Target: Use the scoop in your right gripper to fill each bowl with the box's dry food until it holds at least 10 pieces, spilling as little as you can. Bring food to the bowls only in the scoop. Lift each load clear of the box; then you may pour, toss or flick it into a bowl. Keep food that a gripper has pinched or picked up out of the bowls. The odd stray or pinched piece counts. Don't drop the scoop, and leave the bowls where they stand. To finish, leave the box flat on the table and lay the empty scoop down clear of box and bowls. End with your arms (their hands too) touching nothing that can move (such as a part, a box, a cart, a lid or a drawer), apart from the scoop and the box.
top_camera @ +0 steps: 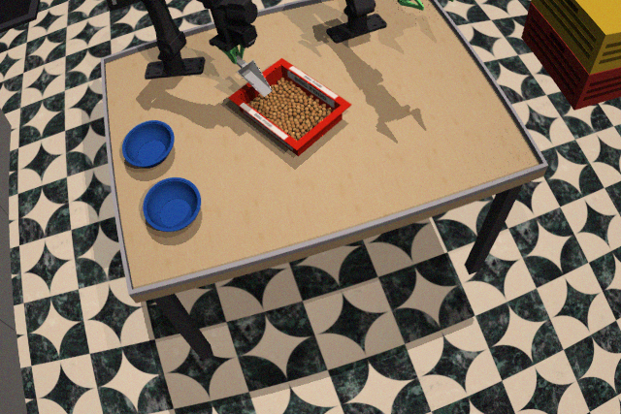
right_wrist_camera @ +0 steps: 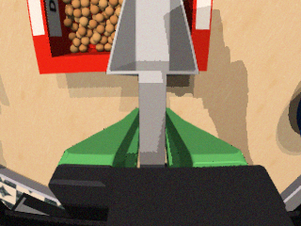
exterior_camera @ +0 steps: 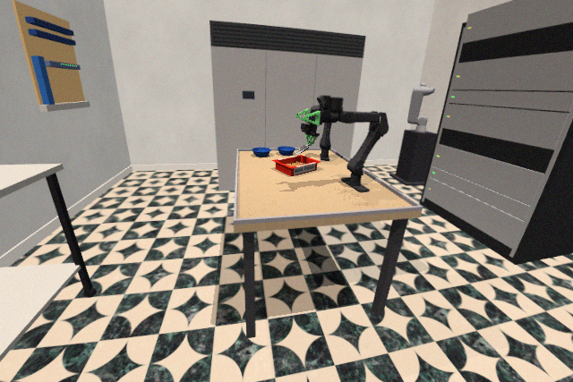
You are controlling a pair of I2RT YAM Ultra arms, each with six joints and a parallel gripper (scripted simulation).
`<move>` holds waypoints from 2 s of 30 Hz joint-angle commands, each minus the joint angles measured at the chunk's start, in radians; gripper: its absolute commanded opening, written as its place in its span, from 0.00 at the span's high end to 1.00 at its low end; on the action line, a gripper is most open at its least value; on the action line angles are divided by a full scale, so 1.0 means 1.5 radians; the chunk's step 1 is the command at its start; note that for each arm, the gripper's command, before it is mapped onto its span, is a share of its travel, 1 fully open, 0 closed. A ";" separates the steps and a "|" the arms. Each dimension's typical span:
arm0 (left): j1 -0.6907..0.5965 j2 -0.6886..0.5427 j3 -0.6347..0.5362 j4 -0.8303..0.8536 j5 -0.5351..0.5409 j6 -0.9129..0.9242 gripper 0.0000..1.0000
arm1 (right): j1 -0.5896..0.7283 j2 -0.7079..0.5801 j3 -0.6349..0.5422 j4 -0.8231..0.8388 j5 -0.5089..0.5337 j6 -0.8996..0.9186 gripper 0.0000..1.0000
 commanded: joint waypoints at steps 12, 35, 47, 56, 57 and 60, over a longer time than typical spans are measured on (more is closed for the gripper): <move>0.000 -0.007 0.010 0.003 0.000 0.000 0.00 | -0.015 0.028 0.039 -0.014 -0.016 -0.021 1.00; 0.000 -0.007 0.010 0.003 0.000 0.000 0.00 | -0.054 0.150 0.098 -0.047 -0.042 -0.057 1.00; 0.000 -0.007 0.010 0.003 0.000 0.000 0.00 | -0.067 0.199 0.128 -0.055 -0.048 -0.067 1.00; 0.000 -0.007 0.010 0.003 0.000 0.000 0.00 | -0.061 0.164 0.121 -0.046 -0.035 -0.064 1.00; 0.000 -0.007 0.010 0.003 0.000 0.000 0.00 | -0.067 0.163 0.123 -0.031 -0.035 -0.066 1.00; 0.000 -0.007 0.010 0.003 0.000 0.000 0.00 | -0.061 0.194 0.120 -0.031 -0.036 -0.067 1.00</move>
